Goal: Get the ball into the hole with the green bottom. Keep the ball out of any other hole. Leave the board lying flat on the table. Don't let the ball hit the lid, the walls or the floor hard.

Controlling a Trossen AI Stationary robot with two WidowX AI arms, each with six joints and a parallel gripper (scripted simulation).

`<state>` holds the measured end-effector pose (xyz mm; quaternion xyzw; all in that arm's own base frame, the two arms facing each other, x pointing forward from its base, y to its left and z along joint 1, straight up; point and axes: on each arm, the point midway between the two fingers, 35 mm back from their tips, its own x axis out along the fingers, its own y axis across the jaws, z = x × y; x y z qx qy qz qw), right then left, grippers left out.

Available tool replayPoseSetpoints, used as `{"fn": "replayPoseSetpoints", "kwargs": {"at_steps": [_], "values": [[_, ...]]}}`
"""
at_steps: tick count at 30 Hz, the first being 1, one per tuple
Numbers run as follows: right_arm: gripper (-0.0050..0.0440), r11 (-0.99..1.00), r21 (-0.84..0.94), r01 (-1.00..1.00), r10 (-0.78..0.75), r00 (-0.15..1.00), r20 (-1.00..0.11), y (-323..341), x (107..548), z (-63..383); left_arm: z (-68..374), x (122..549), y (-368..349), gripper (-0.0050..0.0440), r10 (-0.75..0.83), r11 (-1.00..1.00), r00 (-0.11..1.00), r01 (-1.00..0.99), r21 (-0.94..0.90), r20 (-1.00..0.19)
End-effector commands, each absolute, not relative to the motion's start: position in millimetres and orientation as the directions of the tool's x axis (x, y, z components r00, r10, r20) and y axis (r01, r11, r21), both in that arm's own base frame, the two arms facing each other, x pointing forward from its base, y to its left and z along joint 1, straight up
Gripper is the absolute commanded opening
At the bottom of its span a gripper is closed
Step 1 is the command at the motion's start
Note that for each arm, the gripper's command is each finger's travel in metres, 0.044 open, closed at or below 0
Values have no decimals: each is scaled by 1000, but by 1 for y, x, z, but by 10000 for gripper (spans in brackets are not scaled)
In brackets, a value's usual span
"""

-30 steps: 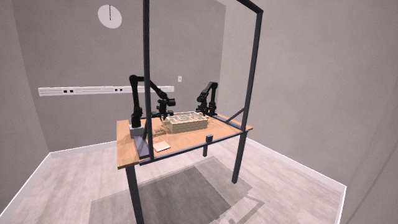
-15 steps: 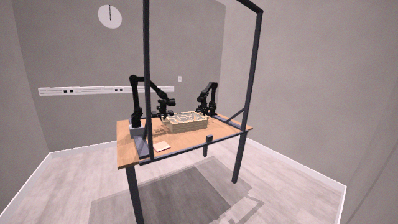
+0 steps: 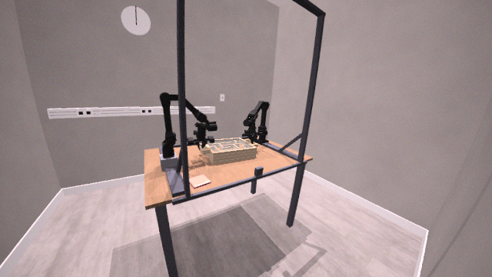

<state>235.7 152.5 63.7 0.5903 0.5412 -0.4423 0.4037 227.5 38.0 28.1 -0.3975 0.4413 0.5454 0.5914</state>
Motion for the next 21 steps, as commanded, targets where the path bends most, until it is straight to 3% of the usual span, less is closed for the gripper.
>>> {"fn": "replayPoseSetpoints", "kwargs": {"at_steps": [1, 21], "values": [[-50, -84, 27, 996, 313, 52, -948, 160, 238, 81, 43, 235, 40, -50, 301, 86, 57, -996, -32, -952], [-50, -80, 31, 996, 325, 56, -944, 160, 238, 84, 44, 235, 40, -50, 301, 86, 70, -995, -46, -951]]}}
